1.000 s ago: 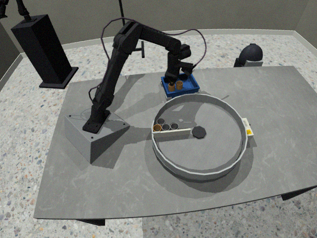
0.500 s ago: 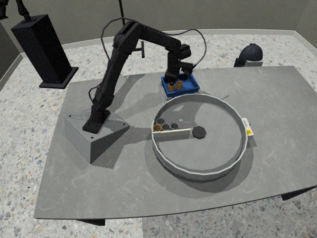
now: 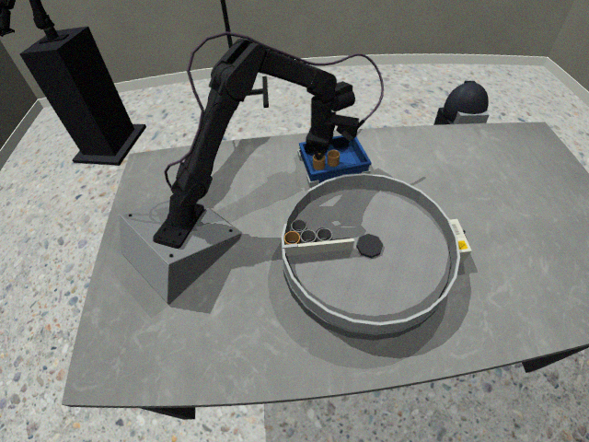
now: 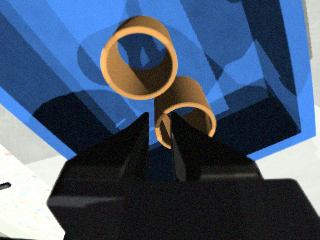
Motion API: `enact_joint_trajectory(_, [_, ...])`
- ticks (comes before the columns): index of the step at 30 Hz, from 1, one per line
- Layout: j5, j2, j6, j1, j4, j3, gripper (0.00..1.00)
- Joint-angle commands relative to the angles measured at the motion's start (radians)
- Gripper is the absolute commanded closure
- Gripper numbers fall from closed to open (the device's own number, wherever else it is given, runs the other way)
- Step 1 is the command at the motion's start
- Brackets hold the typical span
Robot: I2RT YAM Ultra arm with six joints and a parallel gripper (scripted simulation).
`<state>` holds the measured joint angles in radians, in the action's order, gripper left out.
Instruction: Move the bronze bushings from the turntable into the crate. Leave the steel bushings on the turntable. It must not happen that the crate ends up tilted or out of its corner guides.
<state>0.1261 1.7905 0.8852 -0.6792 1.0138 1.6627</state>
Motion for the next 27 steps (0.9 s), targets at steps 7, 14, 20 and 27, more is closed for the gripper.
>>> enact_joint_trajectory(7, [-0.009, -0.073, -0.014, 0.019, 0.089, 0.073, 0.84])
enact_joint_trajectory(14, [0.005, -0.097, -0.025, 0.032, 0.192, 0.152, 0.84])
enact_joint_trajectory(20, [0.009, -0.106, -0.035, 0.042, 0.278, 0.228, 0.84])
enact_joint_trajectory(27, [0.009, -0.098, -0.040, 0.047, 0.319, 0.268, 0.84])
